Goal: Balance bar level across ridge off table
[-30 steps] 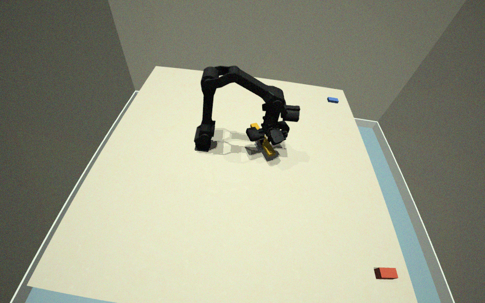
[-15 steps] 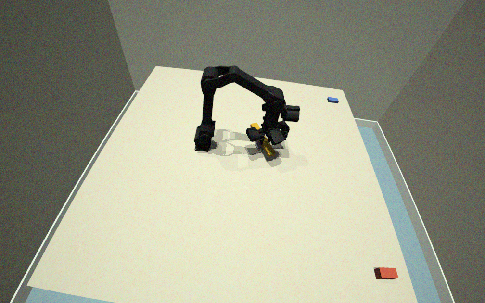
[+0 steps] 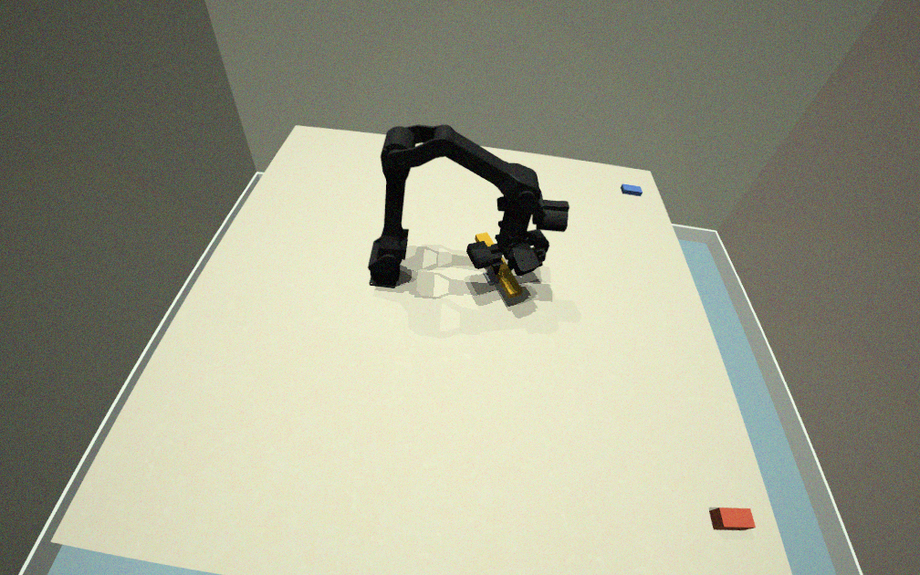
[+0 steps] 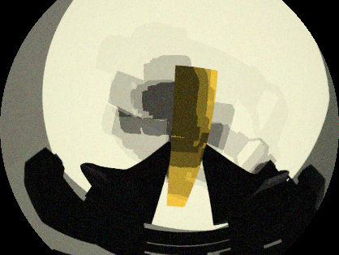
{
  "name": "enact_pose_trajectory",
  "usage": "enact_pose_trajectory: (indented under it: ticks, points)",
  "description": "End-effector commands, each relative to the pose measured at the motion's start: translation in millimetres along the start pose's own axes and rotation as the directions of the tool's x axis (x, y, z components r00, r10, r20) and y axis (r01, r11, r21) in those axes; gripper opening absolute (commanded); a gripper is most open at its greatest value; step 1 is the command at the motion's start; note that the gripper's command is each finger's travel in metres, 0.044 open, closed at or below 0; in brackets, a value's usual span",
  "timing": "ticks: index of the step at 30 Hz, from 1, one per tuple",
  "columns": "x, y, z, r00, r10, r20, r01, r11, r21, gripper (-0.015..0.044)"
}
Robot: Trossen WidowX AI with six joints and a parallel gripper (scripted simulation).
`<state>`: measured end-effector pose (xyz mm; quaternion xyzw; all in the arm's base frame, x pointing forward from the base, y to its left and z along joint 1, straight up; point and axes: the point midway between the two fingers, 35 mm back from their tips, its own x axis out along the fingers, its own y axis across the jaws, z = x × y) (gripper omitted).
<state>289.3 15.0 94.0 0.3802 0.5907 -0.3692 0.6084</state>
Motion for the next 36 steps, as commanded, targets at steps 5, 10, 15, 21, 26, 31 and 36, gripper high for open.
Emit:
enact_pose_trajectory:
  ticks: [5,10,15,21,26,31,36]
  points:
    - [0.0,0.0,0.0,1.0,0.0,0.0,0.0,1.0,0.0,0.0]
    - [0.0,0.0,0.0,1.0,0.0,0.0,0.0,1.0,0.0,0.0]
    - [0.0,0.0,0.0,1.0,0.0,0.0,0.0,1.0,0.0,0.0]
    - [0.0,0.0,0.0,1.0,0.0,0.0,0.0,1.0,0.0,0.0]
    - [0.0,0.0,0.0,1.0,0.0,0.0,0.0,1.0,0.0,0.0]
    - [0.0,0.0,0.0,1.0,0.0,0.0,0.0,1.0,0.0,0.0053]
    - [0.0,0.0,0.0,1.0,0.0,0.0,0.0,1.0,0.0,0.0167]
